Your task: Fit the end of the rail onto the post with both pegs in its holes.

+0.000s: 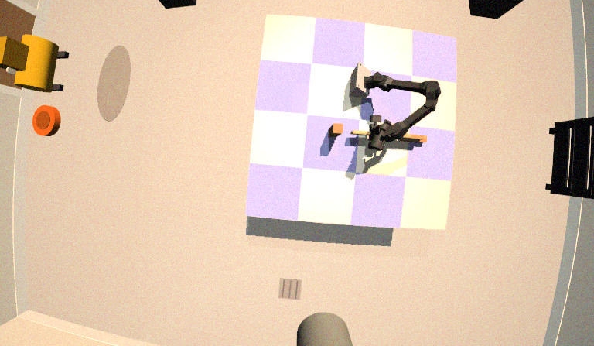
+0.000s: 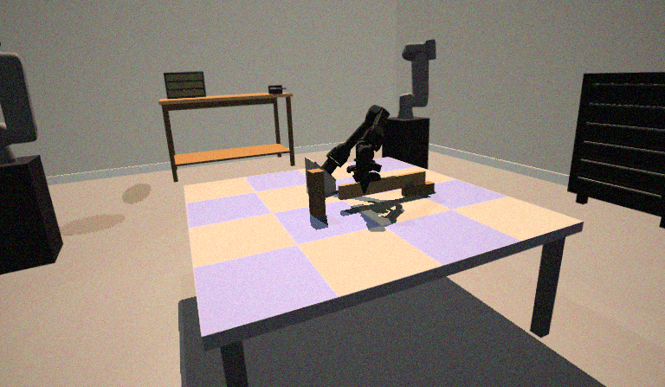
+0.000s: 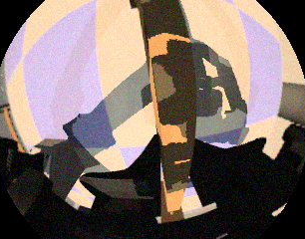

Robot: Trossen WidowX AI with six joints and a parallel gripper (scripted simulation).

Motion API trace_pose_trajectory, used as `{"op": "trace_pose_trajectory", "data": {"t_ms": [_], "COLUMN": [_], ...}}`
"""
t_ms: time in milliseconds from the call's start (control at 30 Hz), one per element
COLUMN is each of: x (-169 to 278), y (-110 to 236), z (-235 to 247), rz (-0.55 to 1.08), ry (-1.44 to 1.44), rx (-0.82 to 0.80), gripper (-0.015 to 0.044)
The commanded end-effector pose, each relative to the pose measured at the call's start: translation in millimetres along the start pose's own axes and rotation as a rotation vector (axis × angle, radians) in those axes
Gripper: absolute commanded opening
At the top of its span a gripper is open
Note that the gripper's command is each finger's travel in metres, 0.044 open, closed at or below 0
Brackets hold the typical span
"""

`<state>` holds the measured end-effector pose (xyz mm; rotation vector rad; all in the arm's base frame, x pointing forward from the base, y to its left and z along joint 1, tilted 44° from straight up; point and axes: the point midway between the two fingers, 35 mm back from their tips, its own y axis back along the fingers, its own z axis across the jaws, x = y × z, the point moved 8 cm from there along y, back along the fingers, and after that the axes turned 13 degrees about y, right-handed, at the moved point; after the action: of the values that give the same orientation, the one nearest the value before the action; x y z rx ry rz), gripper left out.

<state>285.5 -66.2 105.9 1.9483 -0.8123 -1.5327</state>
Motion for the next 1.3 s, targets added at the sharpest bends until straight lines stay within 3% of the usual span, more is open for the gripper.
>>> {"op": "trace_pose_trajectory", "data": {"t_ms": [0, 1267], "x": [3, 14], "y": [3, 5], "z": [0, 1], "rz": [0.002, 0.003], "ry": [0.000, 0.000], "rx": [0.010, 0.009], "gripper": [0.0000, 0.0000]}}
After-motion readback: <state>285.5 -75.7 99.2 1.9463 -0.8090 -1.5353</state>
